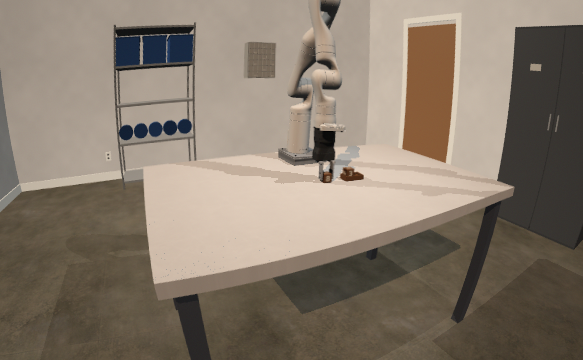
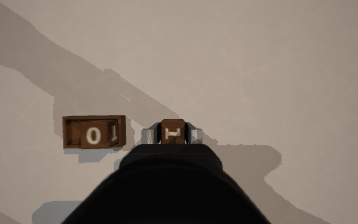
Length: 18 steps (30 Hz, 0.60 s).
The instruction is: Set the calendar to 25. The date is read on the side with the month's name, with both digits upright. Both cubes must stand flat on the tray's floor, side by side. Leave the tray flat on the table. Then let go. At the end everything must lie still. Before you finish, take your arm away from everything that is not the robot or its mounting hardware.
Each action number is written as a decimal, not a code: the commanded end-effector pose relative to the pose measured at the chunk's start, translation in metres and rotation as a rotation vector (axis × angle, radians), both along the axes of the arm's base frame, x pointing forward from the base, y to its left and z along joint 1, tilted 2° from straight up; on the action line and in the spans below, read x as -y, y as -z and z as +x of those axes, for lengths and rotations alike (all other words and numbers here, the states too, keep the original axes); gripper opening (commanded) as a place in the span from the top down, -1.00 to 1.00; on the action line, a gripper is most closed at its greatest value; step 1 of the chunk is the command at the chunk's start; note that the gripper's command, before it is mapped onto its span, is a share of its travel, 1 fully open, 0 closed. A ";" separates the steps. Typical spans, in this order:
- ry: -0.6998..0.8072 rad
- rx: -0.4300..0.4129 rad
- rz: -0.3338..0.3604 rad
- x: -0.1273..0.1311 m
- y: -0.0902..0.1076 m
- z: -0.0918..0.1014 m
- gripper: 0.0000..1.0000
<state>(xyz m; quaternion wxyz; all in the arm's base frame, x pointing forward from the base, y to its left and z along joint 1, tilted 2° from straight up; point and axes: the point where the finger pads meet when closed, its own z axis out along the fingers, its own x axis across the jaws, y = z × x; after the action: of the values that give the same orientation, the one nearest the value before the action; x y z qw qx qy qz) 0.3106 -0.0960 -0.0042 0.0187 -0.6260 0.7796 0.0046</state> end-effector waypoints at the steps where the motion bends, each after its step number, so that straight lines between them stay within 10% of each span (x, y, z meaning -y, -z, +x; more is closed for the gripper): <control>1: 0.000 0.001 0.000 0.000 0.000 0.000 -0.44; 8: 0.000 0.001 0.000 0.000 0.000 0.000 -0.80; 18: 0.000 0.001 0.000 0.000 0.000 0.000 -0.80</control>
<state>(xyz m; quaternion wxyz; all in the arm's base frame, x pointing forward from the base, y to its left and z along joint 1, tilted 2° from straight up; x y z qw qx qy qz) 0.3106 -0.0960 -0.0042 0.0187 -0.6260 0.7796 0.0046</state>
